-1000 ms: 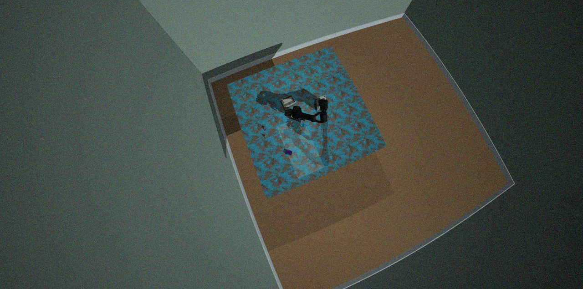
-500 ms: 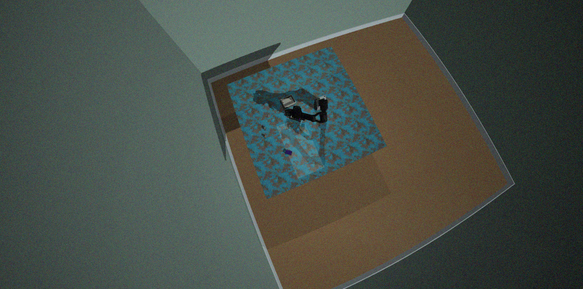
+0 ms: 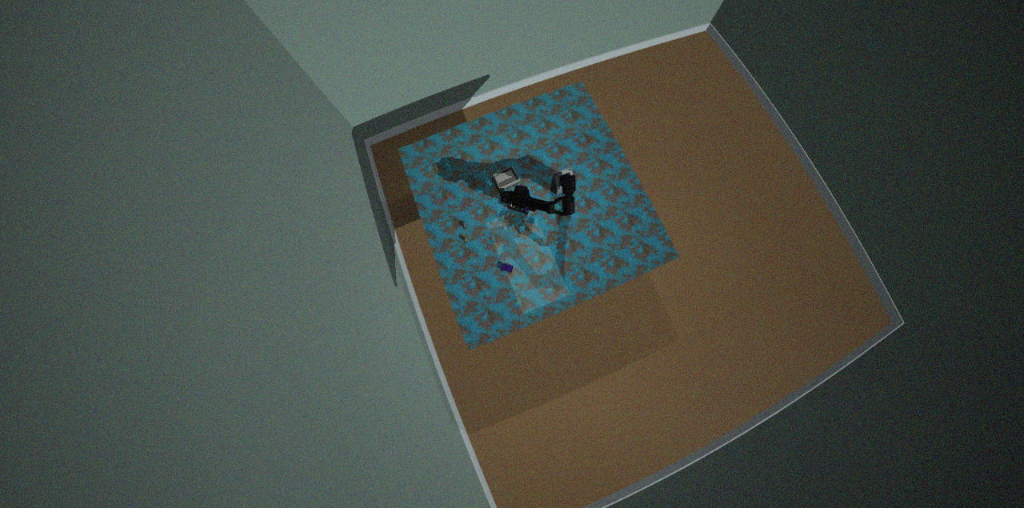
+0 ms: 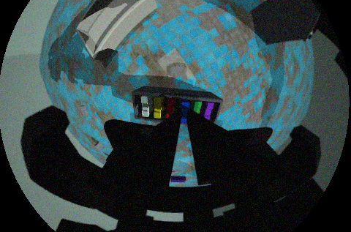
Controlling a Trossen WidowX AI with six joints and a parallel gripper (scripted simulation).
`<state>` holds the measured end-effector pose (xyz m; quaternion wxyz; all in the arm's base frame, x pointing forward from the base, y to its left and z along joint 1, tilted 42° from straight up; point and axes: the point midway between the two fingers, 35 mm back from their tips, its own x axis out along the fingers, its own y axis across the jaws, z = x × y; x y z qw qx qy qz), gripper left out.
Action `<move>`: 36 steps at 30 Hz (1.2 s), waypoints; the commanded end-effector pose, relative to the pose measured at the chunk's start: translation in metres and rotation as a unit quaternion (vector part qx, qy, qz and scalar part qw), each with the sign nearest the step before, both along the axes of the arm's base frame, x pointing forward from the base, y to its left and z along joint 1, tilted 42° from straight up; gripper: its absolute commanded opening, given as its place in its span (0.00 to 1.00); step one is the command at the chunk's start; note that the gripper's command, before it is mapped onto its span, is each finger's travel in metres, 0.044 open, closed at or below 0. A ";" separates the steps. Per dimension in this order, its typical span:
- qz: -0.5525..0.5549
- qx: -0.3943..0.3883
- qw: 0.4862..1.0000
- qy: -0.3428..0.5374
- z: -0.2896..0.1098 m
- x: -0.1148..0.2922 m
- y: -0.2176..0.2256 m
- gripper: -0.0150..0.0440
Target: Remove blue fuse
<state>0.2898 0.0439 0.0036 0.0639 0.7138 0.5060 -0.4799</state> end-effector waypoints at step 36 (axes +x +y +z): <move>0.000 -0.001 1.000 -0.003 0.016 0.000 -0.014 0.25</move>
